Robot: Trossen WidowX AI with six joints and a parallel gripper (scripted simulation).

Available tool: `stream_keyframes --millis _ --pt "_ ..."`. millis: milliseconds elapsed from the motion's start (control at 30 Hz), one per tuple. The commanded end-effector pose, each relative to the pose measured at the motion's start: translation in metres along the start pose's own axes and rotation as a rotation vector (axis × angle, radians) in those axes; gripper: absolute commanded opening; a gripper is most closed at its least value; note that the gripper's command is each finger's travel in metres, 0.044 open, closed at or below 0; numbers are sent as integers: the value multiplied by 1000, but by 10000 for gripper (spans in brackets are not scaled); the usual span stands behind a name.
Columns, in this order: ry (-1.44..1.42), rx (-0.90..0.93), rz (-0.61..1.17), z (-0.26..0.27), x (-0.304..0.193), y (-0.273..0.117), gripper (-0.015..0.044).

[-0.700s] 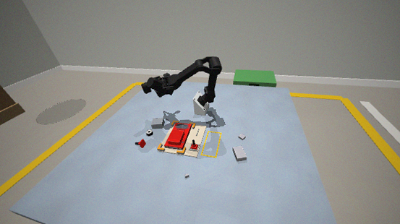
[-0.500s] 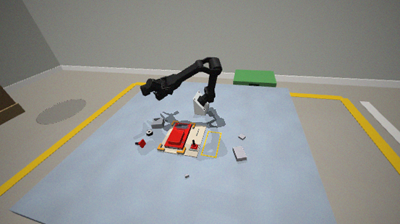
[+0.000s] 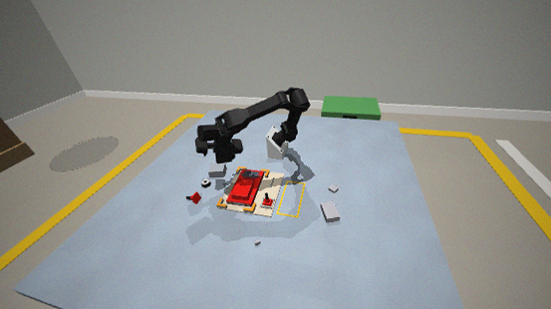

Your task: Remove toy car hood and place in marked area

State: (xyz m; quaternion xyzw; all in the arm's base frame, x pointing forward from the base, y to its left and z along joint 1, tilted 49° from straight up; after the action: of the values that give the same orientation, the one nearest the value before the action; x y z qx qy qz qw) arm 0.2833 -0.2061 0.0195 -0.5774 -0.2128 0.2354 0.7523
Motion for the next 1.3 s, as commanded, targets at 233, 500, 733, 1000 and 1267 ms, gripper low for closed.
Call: stream_keyframes --millis 233,500,733,1000,1267 --pt "542 534 -314 27 79 -46 440" --pt "551 543 -316 25 76 -43 440" --pt "551 543 -316 26 78 -41 440" --pt "551 543 -316 29 81 -34 440" --pt "551 543 -317 32 85 -28 440"
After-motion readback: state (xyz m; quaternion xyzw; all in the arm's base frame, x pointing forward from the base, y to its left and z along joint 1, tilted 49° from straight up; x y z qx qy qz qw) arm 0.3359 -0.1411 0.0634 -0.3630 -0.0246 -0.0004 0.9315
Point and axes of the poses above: the point midway between the two fingers, 35 mm back from their tips, its own y axis out along the fingers, its own z axis across the jaws, x = y × z, the point moved 10 cm from there along -y, back along the fingers, and after that the axes turned 5 degrees about y, right-handed, at the moved point
